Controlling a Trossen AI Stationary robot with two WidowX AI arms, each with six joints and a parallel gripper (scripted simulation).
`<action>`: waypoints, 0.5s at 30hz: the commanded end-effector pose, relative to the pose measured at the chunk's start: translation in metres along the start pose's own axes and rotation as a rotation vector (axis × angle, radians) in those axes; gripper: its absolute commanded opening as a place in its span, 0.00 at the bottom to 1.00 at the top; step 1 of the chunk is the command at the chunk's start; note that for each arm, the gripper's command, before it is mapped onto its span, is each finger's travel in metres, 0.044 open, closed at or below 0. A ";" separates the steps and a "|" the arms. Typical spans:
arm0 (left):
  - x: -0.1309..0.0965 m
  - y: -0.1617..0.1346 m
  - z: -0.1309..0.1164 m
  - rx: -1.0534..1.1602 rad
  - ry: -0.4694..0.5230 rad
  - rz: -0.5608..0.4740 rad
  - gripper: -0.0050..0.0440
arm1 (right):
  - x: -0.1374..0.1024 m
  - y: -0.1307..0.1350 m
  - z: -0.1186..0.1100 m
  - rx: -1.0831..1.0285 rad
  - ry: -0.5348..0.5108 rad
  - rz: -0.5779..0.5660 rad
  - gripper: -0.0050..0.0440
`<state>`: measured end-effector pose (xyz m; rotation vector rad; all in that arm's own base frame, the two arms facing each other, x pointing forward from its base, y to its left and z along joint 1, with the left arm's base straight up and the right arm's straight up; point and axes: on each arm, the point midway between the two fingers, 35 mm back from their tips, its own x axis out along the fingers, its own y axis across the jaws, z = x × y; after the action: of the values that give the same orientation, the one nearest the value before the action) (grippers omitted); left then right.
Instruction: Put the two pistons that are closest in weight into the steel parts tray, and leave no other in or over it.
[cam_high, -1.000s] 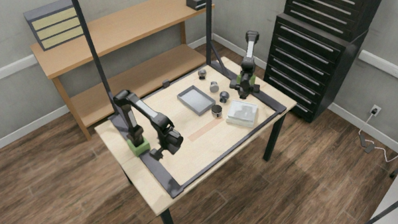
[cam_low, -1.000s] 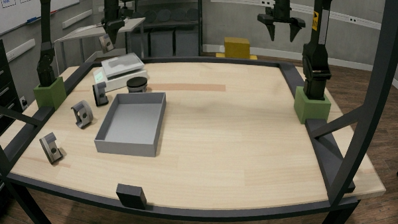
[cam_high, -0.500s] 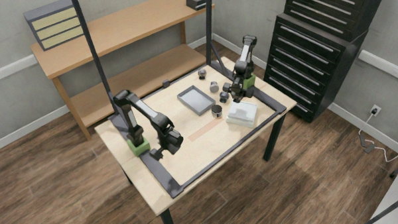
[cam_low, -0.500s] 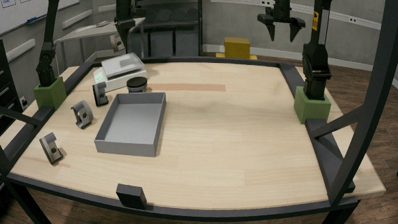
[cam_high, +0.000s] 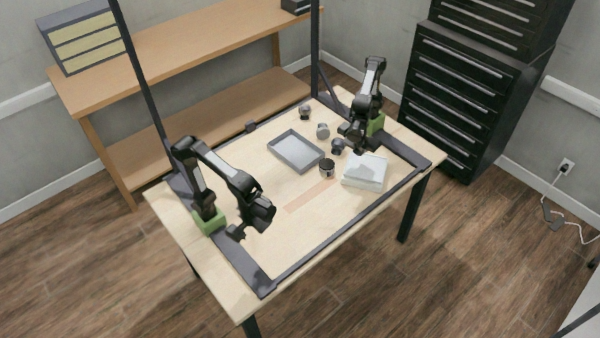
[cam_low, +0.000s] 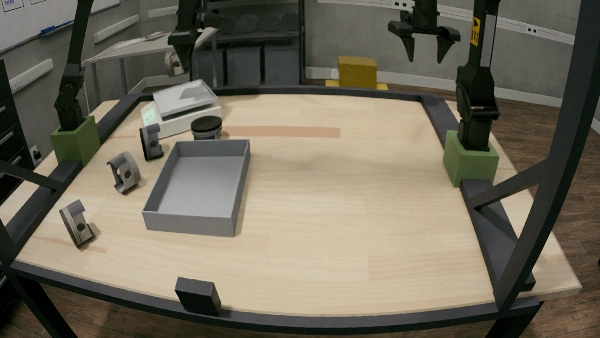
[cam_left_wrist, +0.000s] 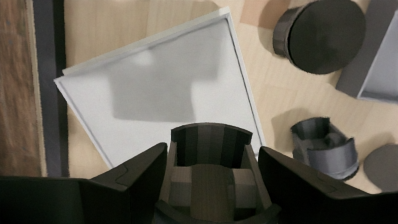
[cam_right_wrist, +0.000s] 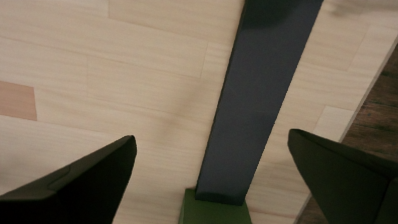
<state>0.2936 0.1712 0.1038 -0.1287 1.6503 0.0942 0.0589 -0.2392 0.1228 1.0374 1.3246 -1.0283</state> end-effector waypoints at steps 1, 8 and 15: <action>-0.013 0.001 0.006 0.119 -0.017 0.022 0.43 | -0.009 0.001 0.005 -0.006 -0.033 0.003 0.92; -0.017 0.001 0.005 0.249 -0.002 0.032 0.43 | -0.009 0.001 0.005 -0.006 -0.033 0.003 0.92; -0.013 0.001 0.006 0.434 0.042 0.035 0.43 | -0.009 0.001 0.005 -0.006 -0.033 0.003 0.92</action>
<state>0.2944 0.1715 0.1043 0.1387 1.7006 -0.1879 0.0589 -0.2392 0.1228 1.0374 1.3246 -1.0283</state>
